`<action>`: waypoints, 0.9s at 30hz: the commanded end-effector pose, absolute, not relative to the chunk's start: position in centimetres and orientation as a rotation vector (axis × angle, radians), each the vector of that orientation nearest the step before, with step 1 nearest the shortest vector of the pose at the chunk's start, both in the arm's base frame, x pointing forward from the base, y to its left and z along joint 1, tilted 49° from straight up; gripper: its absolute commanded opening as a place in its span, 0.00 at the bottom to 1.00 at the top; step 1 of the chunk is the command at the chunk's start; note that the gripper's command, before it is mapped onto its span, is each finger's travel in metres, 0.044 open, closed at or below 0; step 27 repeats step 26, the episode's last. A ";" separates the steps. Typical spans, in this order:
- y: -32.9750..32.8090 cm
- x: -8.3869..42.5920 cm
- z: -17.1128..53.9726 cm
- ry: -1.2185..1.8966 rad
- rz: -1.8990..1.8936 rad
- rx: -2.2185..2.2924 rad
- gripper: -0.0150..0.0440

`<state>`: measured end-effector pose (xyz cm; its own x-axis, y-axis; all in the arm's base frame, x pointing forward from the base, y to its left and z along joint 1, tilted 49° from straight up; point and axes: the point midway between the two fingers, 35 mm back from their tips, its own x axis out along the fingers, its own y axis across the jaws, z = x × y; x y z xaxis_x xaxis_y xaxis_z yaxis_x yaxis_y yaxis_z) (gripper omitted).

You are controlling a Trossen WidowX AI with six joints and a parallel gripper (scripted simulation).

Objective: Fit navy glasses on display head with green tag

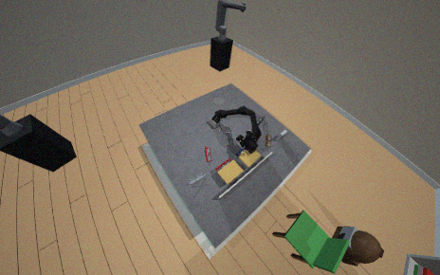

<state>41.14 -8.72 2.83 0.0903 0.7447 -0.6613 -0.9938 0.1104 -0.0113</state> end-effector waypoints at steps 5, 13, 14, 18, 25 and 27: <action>-11.2 40.8 4.9 0.578 1.383 -0.536 0.44; -11.3 39.3 5.1 0.579 1.383 -0.535 0.44; -11.3 38.8 5.2 0.579 1.383 -0.535 0.44; -11.3 37.0 5.3 0.580 1.384 -0.534 0.44; -11.8 35.1 5.9 0.581 1.384 -0.534 0.44; -11.9 35.0 5.9 0.581 1.384 -0.534 0.44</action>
